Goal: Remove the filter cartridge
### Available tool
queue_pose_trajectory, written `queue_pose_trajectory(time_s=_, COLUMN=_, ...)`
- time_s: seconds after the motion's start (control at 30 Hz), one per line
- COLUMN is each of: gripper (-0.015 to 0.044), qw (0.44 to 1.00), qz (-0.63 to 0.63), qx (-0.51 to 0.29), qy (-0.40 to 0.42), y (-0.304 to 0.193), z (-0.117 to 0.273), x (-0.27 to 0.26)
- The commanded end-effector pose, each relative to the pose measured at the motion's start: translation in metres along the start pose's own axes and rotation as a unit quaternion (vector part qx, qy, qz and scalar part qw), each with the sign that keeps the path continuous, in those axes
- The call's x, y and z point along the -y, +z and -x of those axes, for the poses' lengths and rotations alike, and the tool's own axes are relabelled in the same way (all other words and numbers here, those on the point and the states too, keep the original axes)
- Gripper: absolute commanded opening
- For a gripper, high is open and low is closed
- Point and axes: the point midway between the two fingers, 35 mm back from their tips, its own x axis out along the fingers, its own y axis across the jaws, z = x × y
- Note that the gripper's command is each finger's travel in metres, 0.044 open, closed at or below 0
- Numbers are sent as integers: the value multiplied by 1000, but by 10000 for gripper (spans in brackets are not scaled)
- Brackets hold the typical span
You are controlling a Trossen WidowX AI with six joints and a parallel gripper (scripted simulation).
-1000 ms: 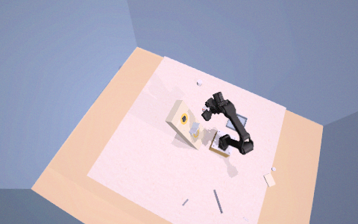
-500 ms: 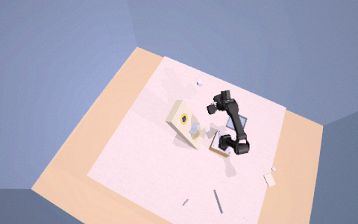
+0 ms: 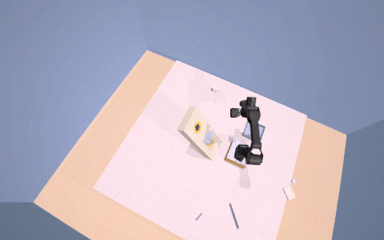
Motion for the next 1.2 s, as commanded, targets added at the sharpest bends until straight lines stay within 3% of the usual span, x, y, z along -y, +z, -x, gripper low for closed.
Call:
queue_pose_trajectory(time_s=0.0, gripper=0, qw=999, qz=-30, qx=3, qy=-19, y=-1, z=-2, x=14)
queue_pose_trajectory(time_s=0.53, gripper=0, qw=990, qz=-119, qx=2, qy=-74, y=-24, z=-46, x=73)
queue_pose_trajectory(time_s=1.17, gripper=0, qw=951, qz=-266, qx=2, qy=-161, y=-104, z=-91, x=157)
